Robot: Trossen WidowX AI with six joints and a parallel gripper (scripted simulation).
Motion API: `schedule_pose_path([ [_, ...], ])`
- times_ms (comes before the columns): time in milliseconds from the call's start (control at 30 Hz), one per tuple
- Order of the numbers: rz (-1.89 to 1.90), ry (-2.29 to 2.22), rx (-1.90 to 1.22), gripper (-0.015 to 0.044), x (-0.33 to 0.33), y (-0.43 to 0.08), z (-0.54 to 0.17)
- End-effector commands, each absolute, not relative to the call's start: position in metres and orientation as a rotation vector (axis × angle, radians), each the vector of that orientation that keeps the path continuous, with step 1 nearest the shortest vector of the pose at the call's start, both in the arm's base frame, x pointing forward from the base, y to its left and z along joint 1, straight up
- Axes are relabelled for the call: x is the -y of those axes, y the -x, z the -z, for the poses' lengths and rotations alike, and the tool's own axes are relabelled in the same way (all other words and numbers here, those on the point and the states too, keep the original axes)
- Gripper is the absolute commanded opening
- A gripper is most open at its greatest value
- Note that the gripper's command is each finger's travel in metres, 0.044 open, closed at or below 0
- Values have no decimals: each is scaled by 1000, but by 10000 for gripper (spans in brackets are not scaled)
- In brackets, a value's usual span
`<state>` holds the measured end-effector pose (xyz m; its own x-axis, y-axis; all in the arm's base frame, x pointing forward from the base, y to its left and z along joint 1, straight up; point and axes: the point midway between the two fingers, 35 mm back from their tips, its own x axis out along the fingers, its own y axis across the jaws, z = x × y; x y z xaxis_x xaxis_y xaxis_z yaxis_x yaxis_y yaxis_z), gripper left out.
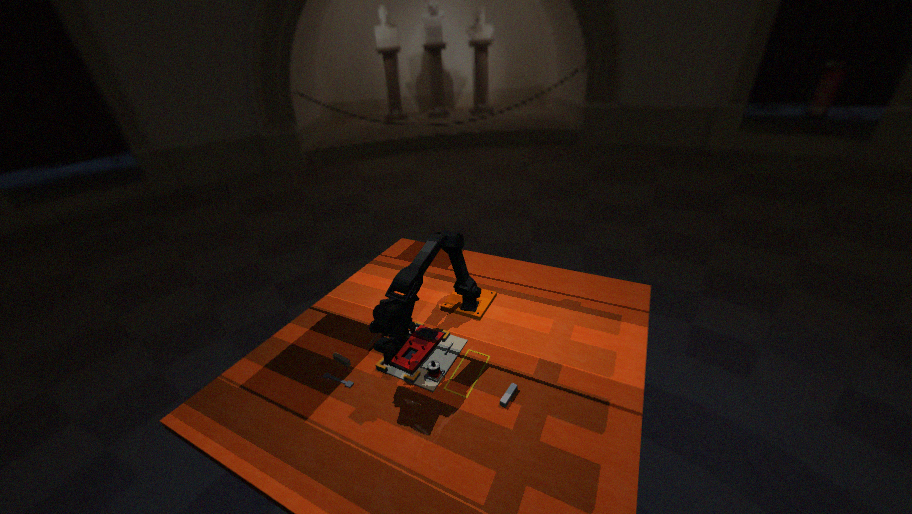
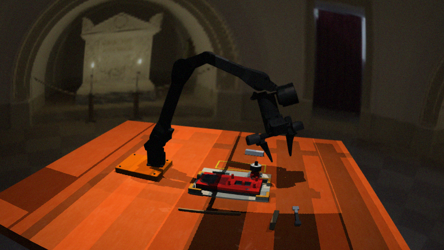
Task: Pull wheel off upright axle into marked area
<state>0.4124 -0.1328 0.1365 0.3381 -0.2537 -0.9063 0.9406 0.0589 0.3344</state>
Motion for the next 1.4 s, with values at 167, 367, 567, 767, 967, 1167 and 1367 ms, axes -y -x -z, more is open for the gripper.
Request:
schedule_pose_path([
  [167,1320,-1358,-1094,300,29,-369,-136],
  [367,1320,-1358,-1094,300,29,-368,-136],
  [567,1320,-1358,-1094,300,30,-360,-135],
  [767,1320,-1358,-1094,300,30,-363,-111],
  [967,1320,-1358,-1094,300,29,-363,-69],
  [1167,1326,-1346,-1099,274,29,-361,-63],
  [1367,1326,-1346,-1099,195,29,-361,-63],
])
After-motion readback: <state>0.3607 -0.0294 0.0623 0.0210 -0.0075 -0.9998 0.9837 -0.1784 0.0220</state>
